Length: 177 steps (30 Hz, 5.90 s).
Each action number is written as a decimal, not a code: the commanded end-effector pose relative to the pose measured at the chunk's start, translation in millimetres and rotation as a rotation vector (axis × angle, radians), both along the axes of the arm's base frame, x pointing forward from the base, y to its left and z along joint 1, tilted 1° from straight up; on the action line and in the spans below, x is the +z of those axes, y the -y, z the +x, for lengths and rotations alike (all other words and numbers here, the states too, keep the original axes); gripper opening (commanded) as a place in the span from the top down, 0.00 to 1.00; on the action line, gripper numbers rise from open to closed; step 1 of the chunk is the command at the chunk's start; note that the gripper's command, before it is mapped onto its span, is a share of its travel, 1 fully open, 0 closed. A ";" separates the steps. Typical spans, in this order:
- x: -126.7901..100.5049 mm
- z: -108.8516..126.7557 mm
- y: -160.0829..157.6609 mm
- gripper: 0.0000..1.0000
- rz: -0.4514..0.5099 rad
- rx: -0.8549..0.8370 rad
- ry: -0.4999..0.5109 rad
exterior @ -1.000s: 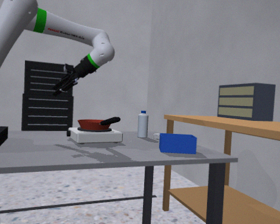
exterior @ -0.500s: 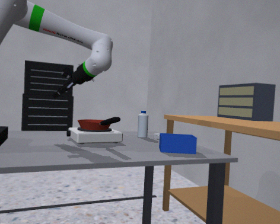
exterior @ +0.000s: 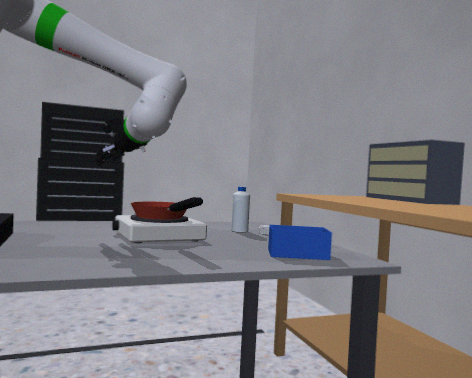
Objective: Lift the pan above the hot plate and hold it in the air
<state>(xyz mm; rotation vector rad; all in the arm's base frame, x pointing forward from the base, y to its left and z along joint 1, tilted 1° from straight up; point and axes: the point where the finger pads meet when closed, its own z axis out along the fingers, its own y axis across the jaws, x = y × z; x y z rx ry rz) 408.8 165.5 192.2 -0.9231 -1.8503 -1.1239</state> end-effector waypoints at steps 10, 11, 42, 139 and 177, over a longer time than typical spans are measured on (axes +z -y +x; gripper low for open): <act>-0.7 29.1 30.3 0.59 0.091 -0.384 -0.293; -0.8 31.5 33.3 0.59 0.101 -0.412 -0.316; -6.7 91.7 166.0 0.59 0.594 -1.127 -1.000; -130.2 83.6 321.1 0.59 1.313 -1.447 -1.494; -133.4 90.5 320.1 0.59 1.313 -1.447 -1.494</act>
